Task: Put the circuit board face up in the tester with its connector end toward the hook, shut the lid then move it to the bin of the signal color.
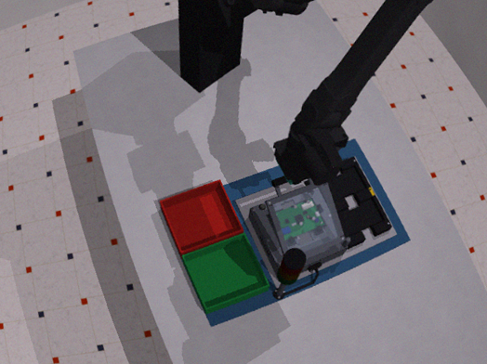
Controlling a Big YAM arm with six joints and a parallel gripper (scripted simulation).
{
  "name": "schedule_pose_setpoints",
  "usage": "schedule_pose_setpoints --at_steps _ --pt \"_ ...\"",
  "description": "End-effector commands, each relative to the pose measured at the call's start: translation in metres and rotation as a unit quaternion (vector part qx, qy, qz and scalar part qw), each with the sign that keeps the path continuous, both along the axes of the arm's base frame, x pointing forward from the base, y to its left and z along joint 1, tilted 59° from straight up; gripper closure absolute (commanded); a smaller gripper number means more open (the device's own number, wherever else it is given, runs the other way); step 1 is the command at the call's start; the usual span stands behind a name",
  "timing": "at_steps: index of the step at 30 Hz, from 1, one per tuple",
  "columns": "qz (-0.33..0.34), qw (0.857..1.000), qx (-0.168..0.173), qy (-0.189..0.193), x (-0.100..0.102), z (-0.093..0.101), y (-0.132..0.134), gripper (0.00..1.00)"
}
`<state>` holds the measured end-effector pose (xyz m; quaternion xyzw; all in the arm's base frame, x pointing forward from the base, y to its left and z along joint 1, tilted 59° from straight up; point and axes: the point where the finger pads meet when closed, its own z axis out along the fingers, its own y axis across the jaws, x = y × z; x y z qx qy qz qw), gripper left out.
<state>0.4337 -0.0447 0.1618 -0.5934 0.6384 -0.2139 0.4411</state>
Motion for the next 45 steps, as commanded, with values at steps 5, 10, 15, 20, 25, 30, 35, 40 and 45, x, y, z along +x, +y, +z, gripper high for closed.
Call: schedule_pose_setpoints --at_steps 5,10,15,20,25,30,35,40,45 --pt "0.004 1.000 0.004 0.004 0.010 -0.019 0.012 1.00" --pt "0.004 1.000 0.004 0.002 0.018 -0.027 0.016 1.00" --pt "0.004 1.000 0.003 0.000 0.025 -0.031 0.018 1.00" --pt "0.004 1.000 0.003 -0.001 0.031 -0.035 0.021 1.00" --pt "0.004 1.000 0.003 -0.001 0.037 -0.041 0.023 1.00" --pt "0.005 1.000 0.002 -0.001 0.042 -0.046 0.025 1.00" --pt "0.006 1.000 0.001 -0.001 0.045 -0.048 0.026 1.00" --pt "0.005 1.000 0.002 -0.001 0.049 -0.051 0.028 1.00" --pt "0.005 1.000 0.001 -0.001 0.052 -0.053 0.029 1.00"
